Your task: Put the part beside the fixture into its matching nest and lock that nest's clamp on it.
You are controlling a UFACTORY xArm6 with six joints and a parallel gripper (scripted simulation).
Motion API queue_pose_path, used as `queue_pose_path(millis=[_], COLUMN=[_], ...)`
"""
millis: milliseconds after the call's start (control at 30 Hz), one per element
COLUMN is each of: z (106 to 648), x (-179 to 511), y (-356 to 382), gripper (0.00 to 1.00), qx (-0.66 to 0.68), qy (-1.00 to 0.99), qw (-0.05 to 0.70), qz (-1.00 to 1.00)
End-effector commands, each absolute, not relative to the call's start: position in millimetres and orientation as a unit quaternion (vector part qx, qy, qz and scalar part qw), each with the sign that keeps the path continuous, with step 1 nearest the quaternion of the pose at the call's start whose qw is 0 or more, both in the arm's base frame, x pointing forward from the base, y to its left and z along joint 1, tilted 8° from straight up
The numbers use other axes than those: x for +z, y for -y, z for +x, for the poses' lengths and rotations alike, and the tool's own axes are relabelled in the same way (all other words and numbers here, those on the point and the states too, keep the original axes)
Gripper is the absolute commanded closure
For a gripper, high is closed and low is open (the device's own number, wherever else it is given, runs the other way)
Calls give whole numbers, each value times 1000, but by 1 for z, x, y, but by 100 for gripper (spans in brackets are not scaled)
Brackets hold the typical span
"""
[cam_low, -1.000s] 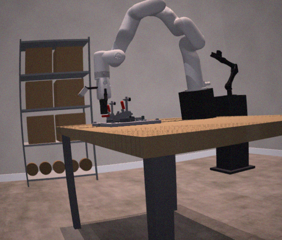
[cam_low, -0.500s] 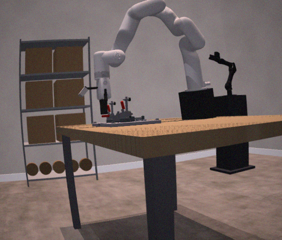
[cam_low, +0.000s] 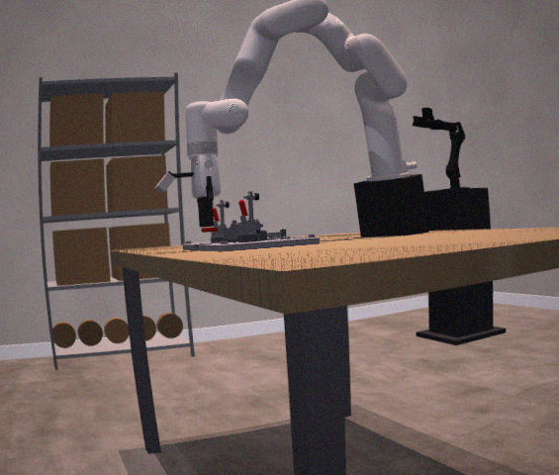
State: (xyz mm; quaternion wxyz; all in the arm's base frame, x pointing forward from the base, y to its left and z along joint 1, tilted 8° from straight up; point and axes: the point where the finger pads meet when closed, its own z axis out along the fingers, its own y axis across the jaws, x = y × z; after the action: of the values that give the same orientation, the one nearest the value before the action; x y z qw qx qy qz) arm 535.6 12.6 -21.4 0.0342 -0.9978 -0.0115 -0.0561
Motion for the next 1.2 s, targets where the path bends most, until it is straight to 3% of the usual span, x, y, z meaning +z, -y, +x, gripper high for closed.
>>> queue_pose_path(millis=[0, 1167], z=[537, 538], x=[-20, -24], y=[-13, -13], gripper=[100, 100], qx=[-58, -58], qy=[11, 11], qw=[34, 34], qz=[-998, -998])
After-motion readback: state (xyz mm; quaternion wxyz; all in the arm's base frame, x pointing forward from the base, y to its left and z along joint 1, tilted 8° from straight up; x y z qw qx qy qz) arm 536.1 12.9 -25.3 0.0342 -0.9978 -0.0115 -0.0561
